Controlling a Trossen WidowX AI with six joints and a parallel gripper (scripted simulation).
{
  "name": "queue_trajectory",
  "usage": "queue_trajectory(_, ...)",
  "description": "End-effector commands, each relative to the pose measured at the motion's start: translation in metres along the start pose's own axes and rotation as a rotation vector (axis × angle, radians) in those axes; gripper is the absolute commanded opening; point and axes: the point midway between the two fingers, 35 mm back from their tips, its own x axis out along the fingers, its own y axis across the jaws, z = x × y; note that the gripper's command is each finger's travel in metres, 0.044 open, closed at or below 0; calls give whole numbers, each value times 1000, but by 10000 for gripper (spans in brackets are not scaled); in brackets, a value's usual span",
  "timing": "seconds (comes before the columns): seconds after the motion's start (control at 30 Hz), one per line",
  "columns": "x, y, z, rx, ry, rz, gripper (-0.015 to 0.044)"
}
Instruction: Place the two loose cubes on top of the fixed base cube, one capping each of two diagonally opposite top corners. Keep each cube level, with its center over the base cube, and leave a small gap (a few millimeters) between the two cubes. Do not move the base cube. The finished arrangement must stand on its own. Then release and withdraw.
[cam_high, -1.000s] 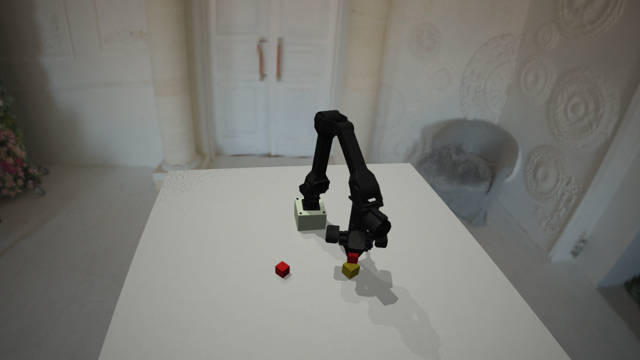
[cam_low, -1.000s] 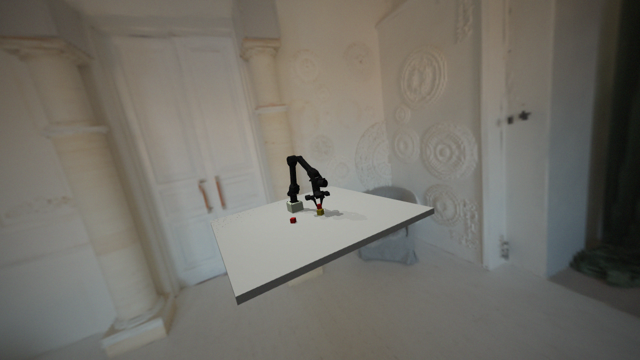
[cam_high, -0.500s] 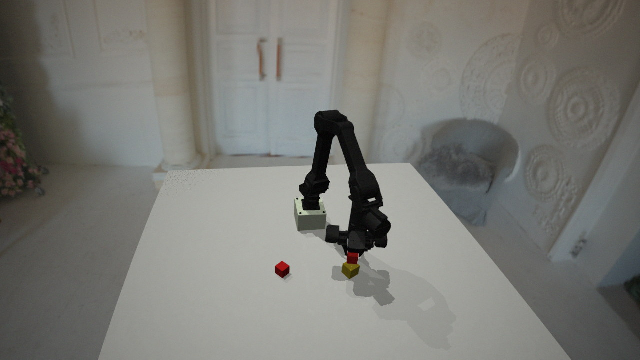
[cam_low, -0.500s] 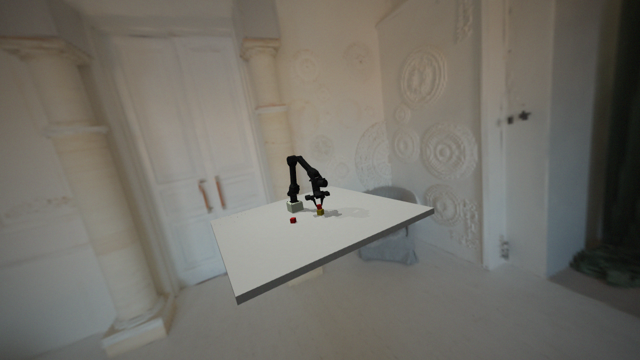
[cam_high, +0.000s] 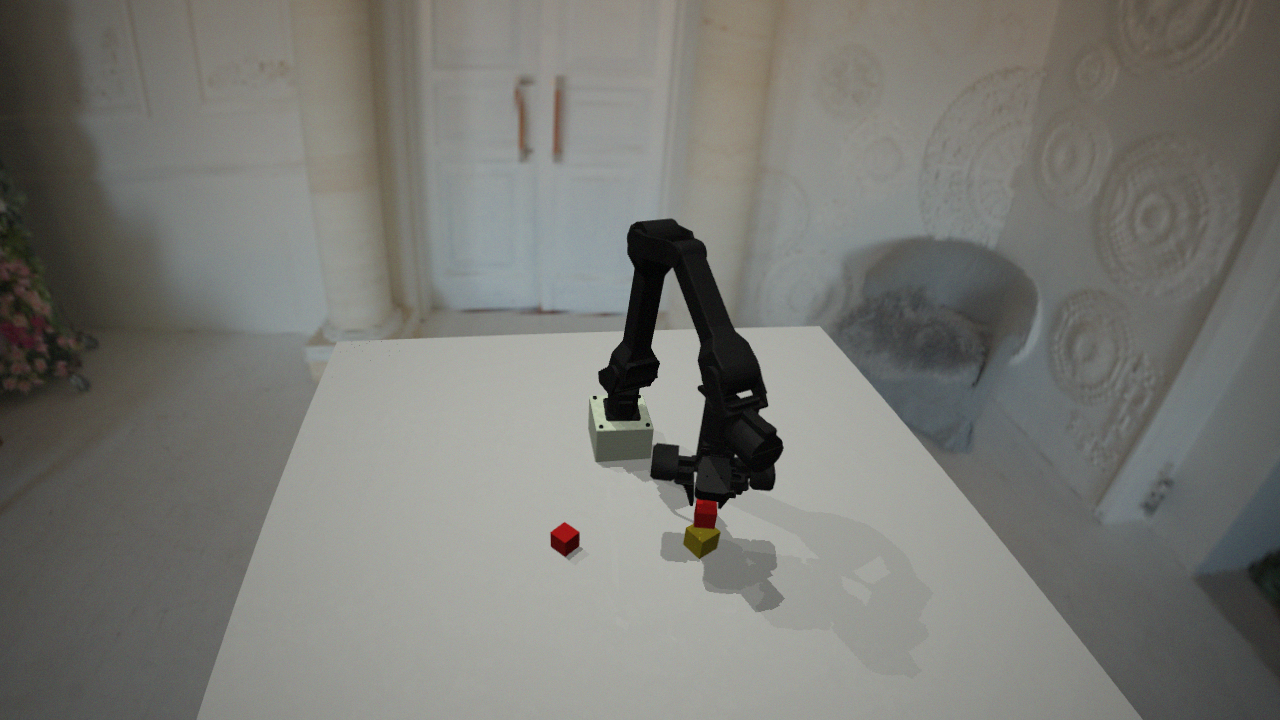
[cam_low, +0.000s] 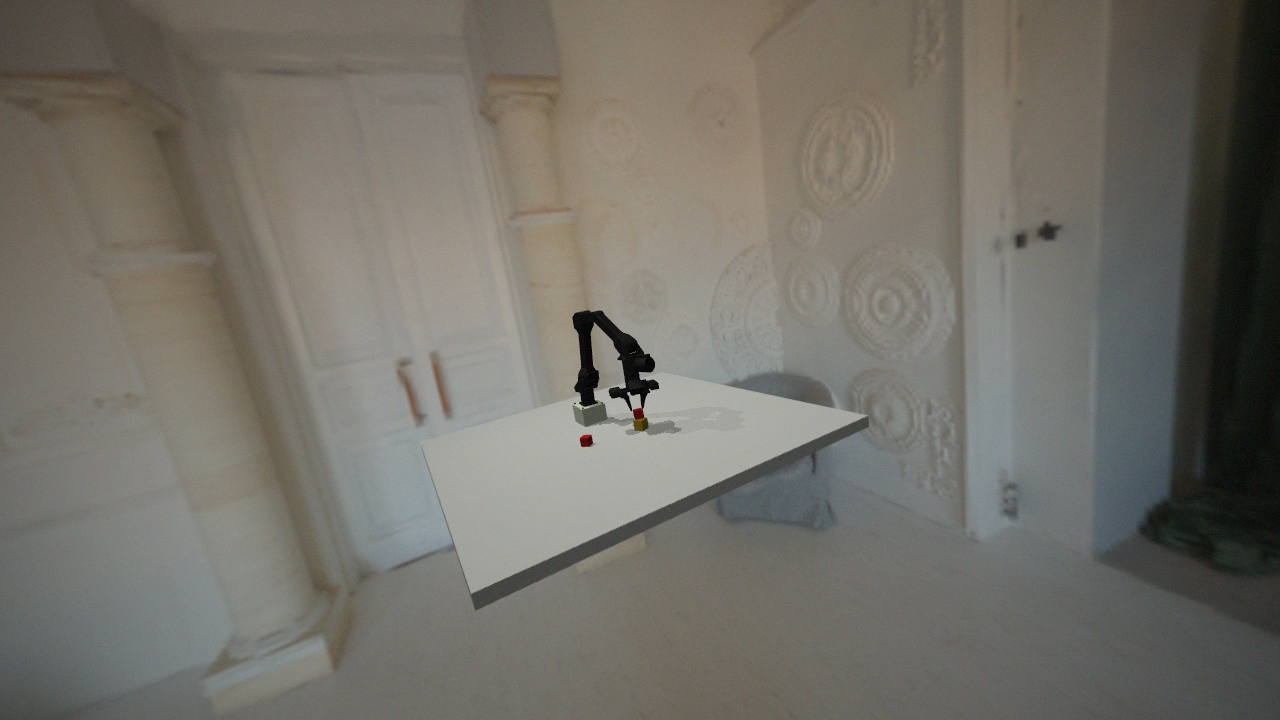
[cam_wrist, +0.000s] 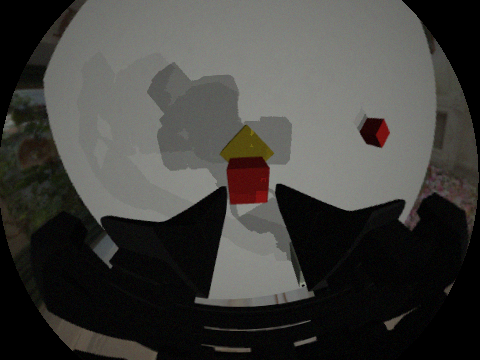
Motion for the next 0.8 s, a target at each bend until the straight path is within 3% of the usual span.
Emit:
queue_trajectory(0.0,-8,2,3,-1,-15,10,205)
queue_trajectory(0.77,-21,2,3,-1,-15,10,205)
